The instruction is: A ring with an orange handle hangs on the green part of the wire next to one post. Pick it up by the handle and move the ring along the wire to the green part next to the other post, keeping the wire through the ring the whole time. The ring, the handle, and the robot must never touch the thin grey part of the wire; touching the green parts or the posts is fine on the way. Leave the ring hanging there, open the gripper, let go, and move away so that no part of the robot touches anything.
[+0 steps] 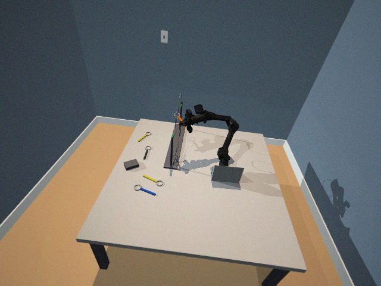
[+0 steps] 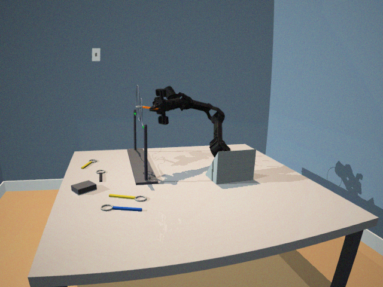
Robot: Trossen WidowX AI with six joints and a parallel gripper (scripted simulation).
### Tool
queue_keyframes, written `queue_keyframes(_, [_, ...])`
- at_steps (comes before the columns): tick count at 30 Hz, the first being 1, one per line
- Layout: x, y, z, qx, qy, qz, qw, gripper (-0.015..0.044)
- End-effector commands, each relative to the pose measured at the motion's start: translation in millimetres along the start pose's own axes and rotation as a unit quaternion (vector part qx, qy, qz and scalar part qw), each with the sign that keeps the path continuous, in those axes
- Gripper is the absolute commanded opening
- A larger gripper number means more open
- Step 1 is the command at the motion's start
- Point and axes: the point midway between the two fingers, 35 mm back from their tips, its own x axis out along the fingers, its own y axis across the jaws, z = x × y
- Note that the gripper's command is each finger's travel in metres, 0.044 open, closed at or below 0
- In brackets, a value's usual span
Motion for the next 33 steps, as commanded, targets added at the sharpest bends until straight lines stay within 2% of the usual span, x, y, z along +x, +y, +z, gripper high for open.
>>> queue_keyframes(1, [1, -4, 2, -0.042, -0.006, -0.022, 0.999, -0.0150])
queue_keyframes(16, [1, -25, 6, -0.186, -0.024, -0.103, 0.977, -0.0150])
queue_keyframes(33, [-3, -45, 18, -0.338, -0.044, -0.188, 0.921, -0.0150])
